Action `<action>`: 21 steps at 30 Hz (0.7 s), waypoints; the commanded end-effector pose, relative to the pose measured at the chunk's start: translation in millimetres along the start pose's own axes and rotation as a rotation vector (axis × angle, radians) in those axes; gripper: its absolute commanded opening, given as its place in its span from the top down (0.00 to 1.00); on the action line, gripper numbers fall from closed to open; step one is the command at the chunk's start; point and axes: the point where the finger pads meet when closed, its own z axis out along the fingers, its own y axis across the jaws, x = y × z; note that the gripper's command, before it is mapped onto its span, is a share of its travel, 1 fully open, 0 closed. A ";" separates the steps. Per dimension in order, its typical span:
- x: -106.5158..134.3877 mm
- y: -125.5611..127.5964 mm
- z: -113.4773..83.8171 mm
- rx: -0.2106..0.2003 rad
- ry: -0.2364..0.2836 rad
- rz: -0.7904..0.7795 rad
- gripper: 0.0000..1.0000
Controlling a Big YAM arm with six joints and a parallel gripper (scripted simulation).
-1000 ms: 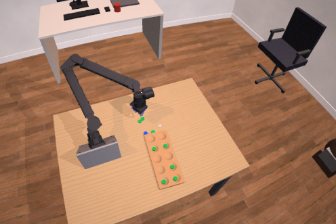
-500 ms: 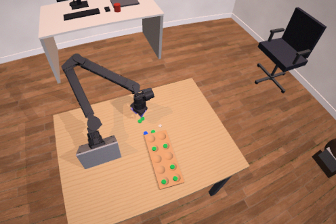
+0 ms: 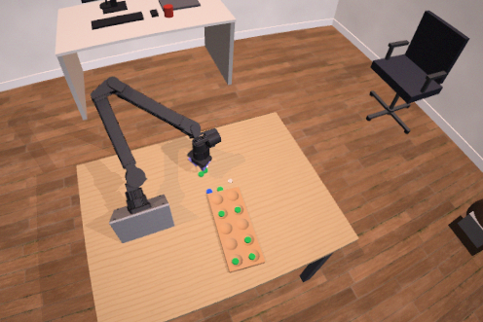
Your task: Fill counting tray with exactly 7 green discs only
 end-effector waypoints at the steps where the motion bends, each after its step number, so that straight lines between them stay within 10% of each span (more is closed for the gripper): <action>1: -3.0 -1.7 7.9 0.002 0.000 0.014 0.56; 21: -7.3 -3.6 30.9 0.005 -0.007 0.012 0.56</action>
